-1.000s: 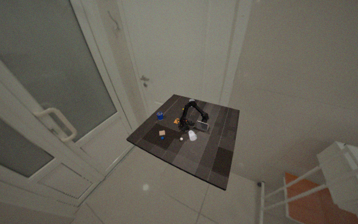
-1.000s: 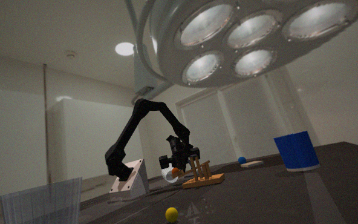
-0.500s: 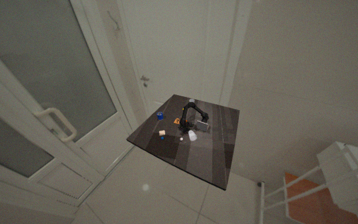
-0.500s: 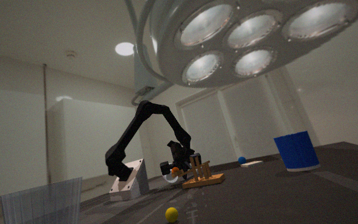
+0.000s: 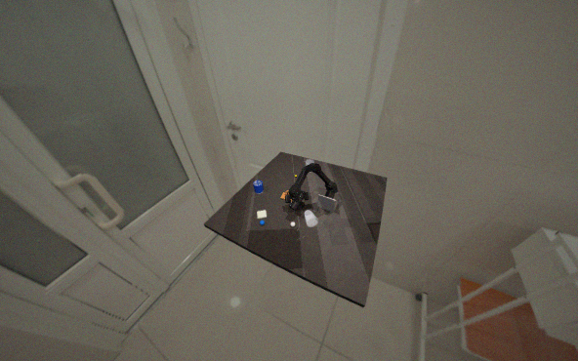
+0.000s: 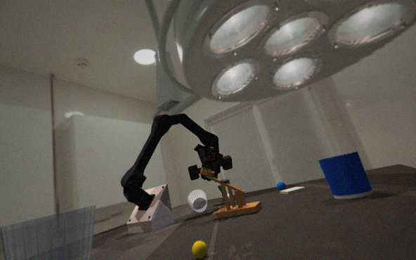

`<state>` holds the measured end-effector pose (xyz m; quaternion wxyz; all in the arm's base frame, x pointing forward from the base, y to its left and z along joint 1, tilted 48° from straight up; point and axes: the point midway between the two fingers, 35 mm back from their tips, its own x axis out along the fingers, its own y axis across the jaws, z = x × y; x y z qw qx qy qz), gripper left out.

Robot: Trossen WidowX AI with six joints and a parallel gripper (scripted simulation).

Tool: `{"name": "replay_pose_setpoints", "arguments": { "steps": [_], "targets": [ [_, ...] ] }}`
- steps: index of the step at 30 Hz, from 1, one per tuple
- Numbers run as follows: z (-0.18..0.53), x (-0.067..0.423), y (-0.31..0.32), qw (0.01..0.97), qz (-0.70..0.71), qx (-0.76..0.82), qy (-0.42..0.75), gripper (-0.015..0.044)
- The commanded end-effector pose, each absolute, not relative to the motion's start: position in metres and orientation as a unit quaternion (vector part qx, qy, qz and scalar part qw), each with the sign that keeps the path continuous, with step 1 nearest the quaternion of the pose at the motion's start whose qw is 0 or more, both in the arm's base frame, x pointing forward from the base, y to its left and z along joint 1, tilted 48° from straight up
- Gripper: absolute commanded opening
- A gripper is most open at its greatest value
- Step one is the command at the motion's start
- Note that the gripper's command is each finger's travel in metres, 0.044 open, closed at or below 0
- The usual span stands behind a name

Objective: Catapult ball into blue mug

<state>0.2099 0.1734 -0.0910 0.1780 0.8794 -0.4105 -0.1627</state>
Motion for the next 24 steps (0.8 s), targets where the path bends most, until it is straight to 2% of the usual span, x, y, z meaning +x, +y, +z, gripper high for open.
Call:
{"name": "replay_pose_setpoints", "arguments": {
  "steps": [1, 3, 18, 24],
  "targets": [
    [-0.079, 0.198, 0.194, 0.177, -0.169, 0.878, -0.412, 0.0],
    [-0.088, 0.209, 0.183, 0.164, -0.164, 0.883, -0.409, 0.0053],
    [-0.093, 0.251, 0.216, -0.068, -0.152, 0.876, -0.452, 0.044],
    [-0.09, 0.269, 0.228, -0.154, -0.141, 0.86, -0.465, 0.044]
  ]
}}
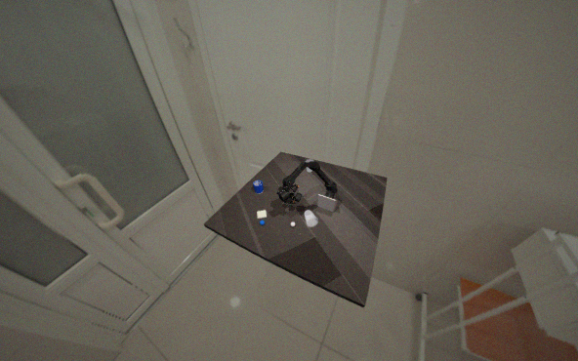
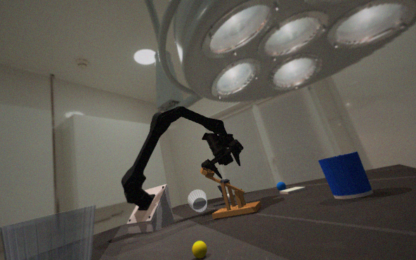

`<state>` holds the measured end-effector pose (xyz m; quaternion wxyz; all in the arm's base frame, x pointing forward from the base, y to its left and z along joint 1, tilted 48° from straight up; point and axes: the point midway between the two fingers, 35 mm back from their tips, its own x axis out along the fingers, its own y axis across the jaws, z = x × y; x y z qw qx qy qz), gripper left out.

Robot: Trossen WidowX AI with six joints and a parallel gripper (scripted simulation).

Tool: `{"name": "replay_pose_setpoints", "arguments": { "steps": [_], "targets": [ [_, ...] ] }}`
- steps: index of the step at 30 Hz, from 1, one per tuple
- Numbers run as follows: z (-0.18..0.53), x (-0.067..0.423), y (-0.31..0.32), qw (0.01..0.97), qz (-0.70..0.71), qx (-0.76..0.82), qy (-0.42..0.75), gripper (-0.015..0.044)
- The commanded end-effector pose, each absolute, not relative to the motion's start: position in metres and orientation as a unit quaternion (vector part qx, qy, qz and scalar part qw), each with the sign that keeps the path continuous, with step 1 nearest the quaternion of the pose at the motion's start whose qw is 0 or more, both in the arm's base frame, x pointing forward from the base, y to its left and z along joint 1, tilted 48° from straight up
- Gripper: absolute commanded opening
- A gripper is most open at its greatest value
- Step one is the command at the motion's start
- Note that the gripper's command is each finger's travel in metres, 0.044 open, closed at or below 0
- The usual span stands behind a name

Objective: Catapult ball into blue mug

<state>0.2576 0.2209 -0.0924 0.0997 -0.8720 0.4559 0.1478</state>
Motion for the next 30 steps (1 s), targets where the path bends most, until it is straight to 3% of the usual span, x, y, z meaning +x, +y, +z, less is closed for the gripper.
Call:
{"name": "replay_pose_setpoints", "arguments": {
  "steps": [1, 30],
  "targets": [
    [-0.089, 0.272, 0.229, 0.168, 0.139, -0.857, 0.467, 0.044],
    [-0.037, 0.395, 0.283, 0.573, 0.048, -0.673, 0.465, 0.044]
  ]
}}
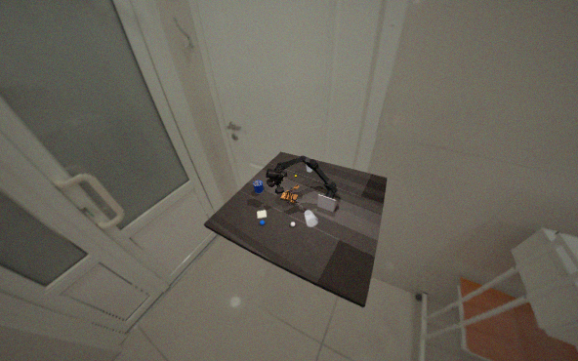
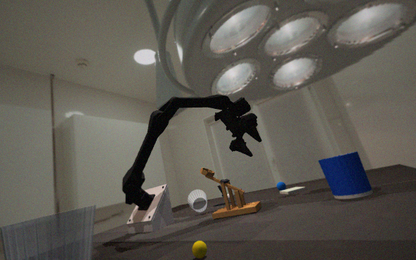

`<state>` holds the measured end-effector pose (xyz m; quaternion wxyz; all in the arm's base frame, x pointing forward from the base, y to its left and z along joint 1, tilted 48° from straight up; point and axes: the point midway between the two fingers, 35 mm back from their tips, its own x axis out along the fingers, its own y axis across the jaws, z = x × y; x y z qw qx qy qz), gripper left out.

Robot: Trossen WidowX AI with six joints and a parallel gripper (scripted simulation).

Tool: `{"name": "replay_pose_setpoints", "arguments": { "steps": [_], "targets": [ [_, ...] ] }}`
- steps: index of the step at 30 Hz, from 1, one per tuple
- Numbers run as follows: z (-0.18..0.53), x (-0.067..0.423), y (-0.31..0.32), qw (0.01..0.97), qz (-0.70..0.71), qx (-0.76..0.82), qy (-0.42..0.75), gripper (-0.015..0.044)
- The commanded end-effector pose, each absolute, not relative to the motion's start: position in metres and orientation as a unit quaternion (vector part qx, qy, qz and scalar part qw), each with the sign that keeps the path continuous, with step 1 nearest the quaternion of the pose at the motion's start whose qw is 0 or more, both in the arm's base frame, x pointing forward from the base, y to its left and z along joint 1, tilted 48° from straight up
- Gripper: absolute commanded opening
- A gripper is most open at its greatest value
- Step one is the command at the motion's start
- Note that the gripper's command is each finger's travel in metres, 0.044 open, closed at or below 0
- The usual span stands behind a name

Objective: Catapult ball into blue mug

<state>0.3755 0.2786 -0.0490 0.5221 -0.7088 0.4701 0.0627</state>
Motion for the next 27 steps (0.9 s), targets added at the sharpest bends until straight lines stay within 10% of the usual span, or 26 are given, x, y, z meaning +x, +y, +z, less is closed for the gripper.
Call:
{"name": "replay_pose_setpoints", "arguments": {
  "steps": [1, 27],
  "targets": [
    [-0.033, 0.4, 0.284, 0.586, 0.043, -0.664, 0.463, 0.044],
    [0.069, 0.509, 0.287, 0.821, -0.056, -0.428, 0.374, 0.044]
  ]
}}
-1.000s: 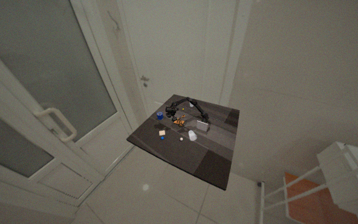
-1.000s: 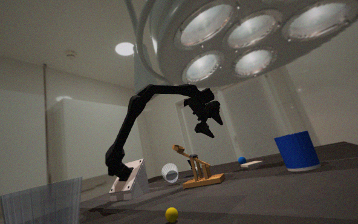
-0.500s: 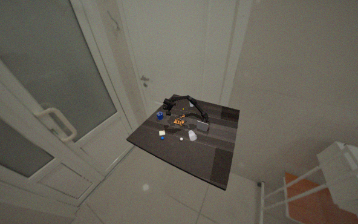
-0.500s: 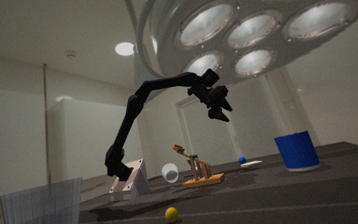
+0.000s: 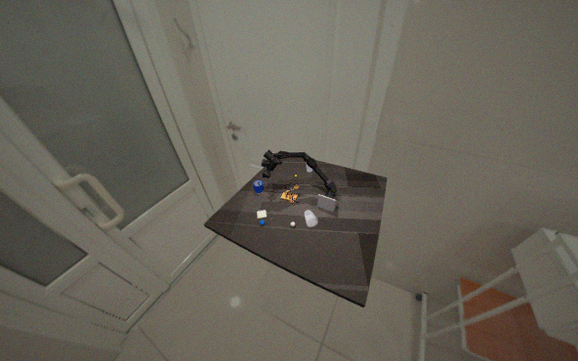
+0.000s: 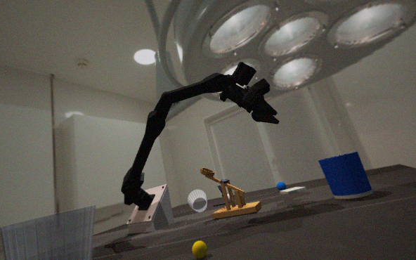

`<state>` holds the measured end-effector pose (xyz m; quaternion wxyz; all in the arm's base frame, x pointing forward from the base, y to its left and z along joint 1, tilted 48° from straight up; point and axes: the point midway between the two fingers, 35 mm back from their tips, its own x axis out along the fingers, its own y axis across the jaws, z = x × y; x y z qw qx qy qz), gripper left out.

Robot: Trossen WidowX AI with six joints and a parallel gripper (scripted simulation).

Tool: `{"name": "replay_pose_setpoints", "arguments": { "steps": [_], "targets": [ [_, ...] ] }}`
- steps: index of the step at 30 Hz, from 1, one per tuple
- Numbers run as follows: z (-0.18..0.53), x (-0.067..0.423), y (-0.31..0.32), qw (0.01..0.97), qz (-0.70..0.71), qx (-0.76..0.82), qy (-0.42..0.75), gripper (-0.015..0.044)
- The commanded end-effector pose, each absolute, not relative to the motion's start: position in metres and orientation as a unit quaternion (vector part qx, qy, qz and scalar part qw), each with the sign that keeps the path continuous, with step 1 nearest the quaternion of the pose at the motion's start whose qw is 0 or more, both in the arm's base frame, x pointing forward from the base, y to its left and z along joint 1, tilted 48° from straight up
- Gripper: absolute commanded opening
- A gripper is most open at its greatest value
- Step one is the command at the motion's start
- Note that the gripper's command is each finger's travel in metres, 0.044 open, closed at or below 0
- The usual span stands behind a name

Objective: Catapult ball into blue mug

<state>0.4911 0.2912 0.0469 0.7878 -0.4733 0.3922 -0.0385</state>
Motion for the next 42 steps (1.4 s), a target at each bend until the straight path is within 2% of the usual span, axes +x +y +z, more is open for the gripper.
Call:
{"name": "replay_pose_setpoints", "arguments": {
  "steps": [1, 42],
  "targets": [
    [0.0735, 0.5129, 0.2857, 0.828, -0.059, -0.418, 0.37, 0.044],
    [0.0763, 0.5139, 0.2887, 0.833, -0.06, -0.412, 0.364, 0.044]
  ]
}}
